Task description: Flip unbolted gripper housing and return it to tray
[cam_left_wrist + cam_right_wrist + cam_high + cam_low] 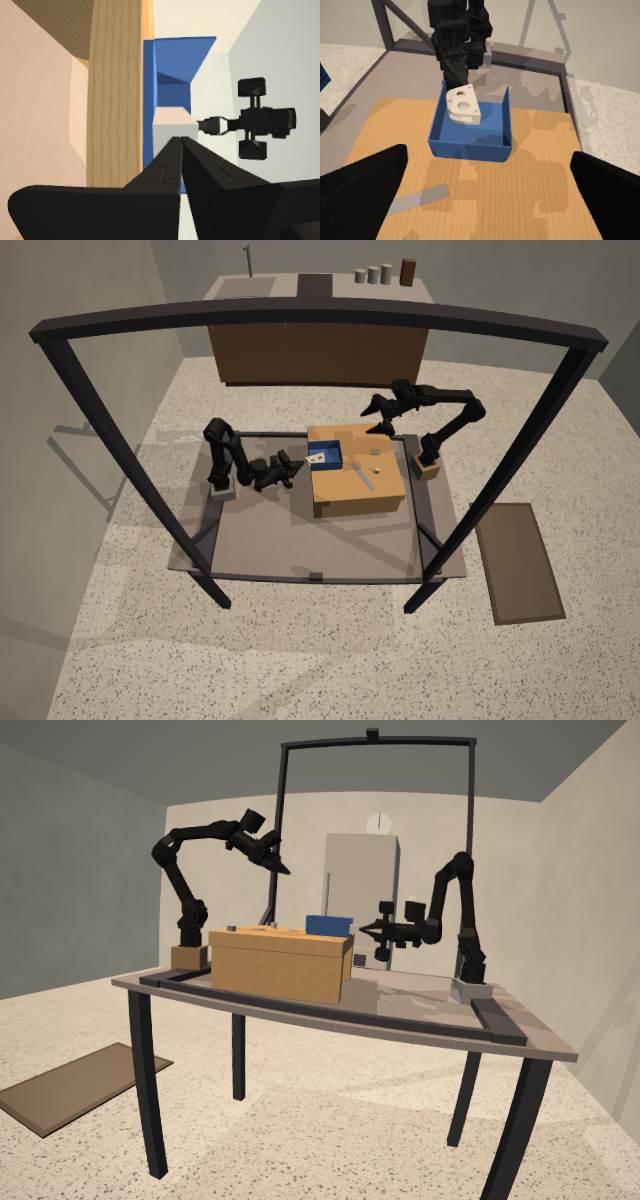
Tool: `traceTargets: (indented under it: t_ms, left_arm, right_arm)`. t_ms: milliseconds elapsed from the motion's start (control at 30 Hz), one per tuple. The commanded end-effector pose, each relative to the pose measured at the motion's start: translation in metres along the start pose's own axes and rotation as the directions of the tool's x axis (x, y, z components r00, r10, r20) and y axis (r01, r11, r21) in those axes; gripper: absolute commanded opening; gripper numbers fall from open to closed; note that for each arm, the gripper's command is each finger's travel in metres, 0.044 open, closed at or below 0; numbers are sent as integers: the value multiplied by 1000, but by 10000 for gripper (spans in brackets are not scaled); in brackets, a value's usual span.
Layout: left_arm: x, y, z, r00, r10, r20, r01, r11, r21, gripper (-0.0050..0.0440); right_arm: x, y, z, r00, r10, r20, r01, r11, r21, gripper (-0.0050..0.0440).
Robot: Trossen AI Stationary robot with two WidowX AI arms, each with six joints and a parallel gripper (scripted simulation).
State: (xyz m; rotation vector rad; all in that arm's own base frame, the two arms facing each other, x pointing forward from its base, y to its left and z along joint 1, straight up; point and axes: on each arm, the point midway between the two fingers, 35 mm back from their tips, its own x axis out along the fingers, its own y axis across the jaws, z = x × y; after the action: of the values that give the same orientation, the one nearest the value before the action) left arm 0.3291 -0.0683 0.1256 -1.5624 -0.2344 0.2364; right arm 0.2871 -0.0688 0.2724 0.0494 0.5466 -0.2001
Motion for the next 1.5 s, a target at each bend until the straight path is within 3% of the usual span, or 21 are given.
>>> traceTargets:
  t_ms: [0,1467]
  left_arm:
    - [2,-5,-2,1000,-13,-2,13,1000,-14,0]
    - [10,-7,-6,1000,-13,1,13,1000,-14,0]
  right_arm:
    - [-4,0,5,1000,3,19,-3,1000,5,440]
    - [-4,0,5,1000,3,19,-3,1000,5,440]
